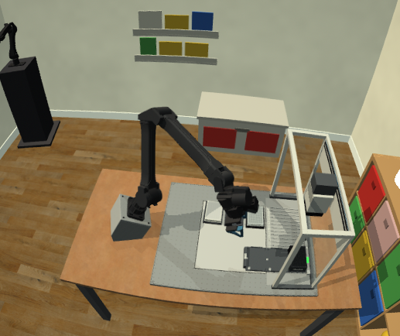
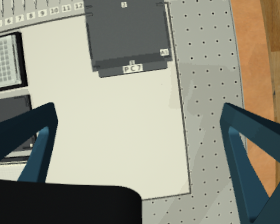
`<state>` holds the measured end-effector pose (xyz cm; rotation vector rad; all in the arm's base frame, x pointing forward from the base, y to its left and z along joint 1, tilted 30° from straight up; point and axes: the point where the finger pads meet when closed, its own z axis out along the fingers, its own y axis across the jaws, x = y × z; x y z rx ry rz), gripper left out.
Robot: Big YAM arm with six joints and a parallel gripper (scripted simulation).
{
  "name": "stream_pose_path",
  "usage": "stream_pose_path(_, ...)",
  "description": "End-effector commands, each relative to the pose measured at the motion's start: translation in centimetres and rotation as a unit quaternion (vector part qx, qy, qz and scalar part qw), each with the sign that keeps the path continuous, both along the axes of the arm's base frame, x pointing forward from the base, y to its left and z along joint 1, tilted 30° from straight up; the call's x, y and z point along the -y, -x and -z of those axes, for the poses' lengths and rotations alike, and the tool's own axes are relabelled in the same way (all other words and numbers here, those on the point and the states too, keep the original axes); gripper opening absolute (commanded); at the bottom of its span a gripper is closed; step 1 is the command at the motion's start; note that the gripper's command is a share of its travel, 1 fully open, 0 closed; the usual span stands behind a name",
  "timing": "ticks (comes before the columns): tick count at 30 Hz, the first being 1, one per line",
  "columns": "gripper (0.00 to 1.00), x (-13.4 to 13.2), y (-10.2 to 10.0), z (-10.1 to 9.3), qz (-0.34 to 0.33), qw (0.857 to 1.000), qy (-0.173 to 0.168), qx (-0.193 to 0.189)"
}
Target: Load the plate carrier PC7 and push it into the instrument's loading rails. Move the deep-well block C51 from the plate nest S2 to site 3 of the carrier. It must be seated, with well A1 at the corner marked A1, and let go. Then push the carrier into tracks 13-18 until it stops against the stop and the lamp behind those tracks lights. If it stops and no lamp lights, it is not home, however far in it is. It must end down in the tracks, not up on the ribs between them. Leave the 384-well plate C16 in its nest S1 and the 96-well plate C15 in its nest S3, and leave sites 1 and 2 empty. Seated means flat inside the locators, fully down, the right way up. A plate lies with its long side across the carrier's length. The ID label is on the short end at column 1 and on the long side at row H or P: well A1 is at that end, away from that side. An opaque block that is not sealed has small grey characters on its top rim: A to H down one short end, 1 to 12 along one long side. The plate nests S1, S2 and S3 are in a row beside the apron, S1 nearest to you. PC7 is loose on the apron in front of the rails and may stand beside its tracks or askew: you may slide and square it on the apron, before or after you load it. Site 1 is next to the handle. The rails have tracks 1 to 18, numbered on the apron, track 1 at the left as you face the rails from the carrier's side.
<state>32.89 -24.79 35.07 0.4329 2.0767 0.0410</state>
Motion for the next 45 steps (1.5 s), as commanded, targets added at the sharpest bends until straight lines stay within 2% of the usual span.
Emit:
stream_pose_path(1,1.00,0.4,0.5,-1.7,0.019,0.999,0.017,0.048)
stream_pose_path(12,1.00,-0.1,0.3,-1.7,0.042,0.980,0.060,0.183)
stream_pose_path(14,1.00,-0.1,0.3,-1.7,0.042,0.980,0.060,0.183)
stream_pose_path(17,1.00,-0.5,0.0,-1.7,0.045,0.972,0.069,0.220)
stream_pose_path(18,1.00,0.1,-0.7,-0.9,0.047,0.975,0.059,0.211)
stream_pose_path(19,1.00,0.5,-1.4,-4.5,0.043,0.969,0.080,0.231)
stream_pose_path(29,1.00,1.0,-4.8,-6.0,0.045,0.971,0.070,0.224)
stream_pose_path(32,1.00,1.2,-5.0,-6.1,0.047,0.971,0.069,0.223)
stream_pose_path(45,1.00,1.8,-9.6,-8.6,0.045,0.971,0.067,0.224)
